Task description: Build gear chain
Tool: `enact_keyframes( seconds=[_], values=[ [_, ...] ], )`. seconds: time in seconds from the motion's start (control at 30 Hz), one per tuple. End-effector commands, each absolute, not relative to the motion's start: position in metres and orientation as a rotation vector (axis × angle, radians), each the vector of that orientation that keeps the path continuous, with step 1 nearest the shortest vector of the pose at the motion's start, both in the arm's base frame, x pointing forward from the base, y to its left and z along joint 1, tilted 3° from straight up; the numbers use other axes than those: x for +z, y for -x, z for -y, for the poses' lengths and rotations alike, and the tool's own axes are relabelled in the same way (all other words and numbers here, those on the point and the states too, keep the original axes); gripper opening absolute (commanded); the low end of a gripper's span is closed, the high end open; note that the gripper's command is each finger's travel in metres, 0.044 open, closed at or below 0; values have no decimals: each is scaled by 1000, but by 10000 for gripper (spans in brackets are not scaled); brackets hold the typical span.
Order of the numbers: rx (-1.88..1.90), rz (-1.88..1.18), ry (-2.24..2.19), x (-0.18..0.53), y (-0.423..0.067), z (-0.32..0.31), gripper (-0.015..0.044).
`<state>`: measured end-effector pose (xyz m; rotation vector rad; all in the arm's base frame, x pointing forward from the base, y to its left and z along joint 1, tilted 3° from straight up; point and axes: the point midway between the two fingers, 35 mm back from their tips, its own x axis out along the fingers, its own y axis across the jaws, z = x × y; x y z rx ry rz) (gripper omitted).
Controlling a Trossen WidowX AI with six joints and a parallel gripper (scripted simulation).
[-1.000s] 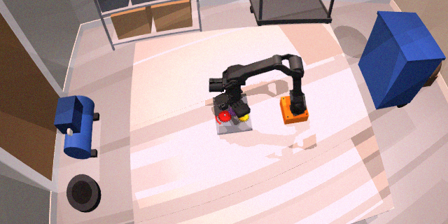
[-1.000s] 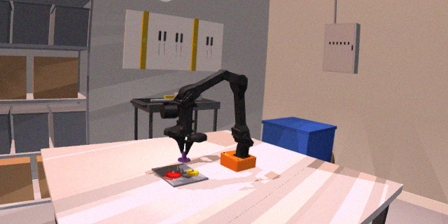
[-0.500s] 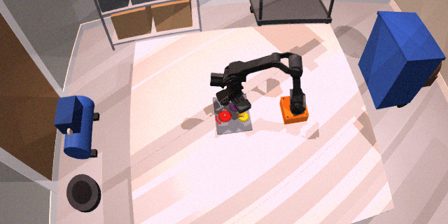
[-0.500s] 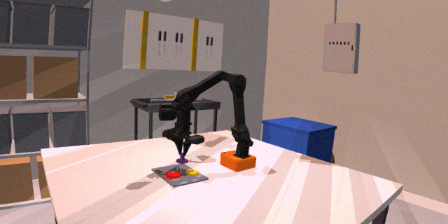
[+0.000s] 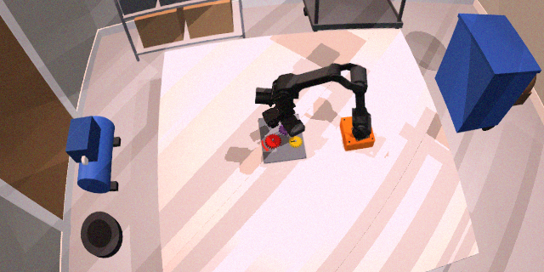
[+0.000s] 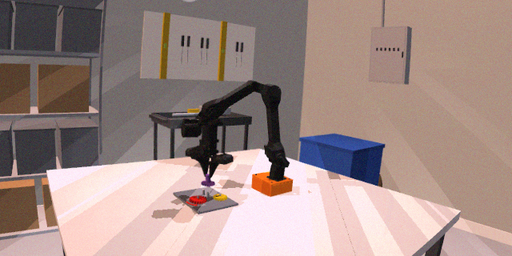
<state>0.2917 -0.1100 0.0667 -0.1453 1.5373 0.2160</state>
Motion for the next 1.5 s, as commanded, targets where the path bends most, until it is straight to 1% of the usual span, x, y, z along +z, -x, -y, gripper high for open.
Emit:
enact_keyframes(
  seconds=[0.0,0.7,1.3,1.47],
  values=[
    [217,-1541,150,66,-291,111,0],
    [344,-1523,279,44,-291,110,0],
    [109,-1551,39,17,-291,108,0],
    [77,-1553,8,23,-292,109,0]
  ],
)
